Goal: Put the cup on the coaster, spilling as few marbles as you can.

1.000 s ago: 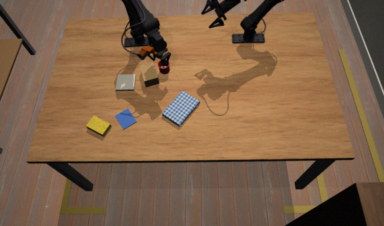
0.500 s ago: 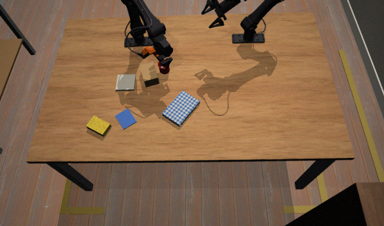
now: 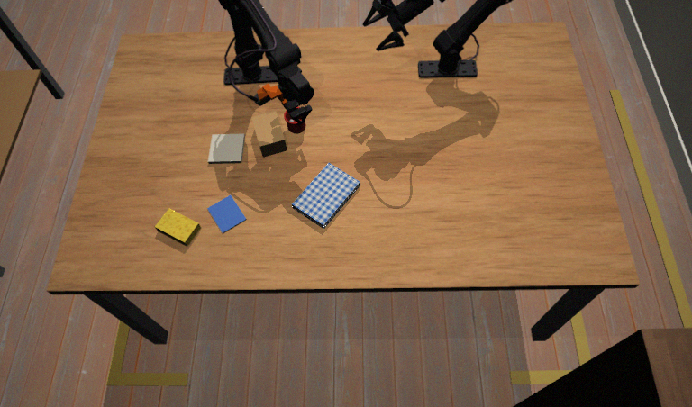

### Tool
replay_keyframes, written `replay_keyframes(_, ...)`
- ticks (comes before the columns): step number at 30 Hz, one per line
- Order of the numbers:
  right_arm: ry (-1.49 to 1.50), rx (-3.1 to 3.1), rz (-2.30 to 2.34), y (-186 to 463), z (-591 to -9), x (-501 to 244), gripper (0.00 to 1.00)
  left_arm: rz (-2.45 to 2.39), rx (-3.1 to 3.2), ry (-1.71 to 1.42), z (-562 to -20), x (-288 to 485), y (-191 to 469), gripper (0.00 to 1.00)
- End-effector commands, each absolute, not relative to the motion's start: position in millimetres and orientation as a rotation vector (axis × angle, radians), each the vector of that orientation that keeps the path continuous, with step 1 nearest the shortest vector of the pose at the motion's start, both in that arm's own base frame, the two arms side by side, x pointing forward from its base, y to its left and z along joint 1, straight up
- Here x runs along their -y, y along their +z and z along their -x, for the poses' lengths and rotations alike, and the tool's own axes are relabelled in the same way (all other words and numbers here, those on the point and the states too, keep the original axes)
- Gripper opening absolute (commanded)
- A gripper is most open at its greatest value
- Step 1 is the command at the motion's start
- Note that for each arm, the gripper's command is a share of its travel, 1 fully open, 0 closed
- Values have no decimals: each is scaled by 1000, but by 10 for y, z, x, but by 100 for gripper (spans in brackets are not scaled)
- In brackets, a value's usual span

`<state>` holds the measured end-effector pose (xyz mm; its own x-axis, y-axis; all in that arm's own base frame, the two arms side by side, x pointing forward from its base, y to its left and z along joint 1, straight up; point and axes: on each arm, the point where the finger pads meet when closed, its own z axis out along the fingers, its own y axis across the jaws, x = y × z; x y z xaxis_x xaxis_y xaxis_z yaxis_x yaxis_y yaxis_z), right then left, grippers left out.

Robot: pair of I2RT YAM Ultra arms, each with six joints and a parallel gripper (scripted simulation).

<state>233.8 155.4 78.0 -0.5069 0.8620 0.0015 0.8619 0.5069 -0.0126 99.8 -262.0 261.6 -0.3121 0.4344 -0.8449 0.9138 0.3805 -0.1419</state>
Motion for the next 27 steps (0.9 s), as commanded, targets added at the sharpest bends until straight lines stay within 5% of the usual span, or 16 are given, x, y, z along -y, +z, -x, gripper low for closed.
replay_keyframes(1,1,2729,1570,737,-2379,-1574,93,-1156,-1901,-833,-972,2591,2616,100)
replay_keyframes(15,2,2730,1568,557,-2377,-1573,93,-1156,-1901,-833,-972,2591,2616,100)
replay_keyframes(16,-9,2733,1570,577,-2381,-1576,86,-1156,-1901,-833,-972,2591,2616,100)
replay_keyframes(27,-13,2730,1564,609,-2383,-1582,76,-1156,-1901,-833,-972,2591,2616,100)
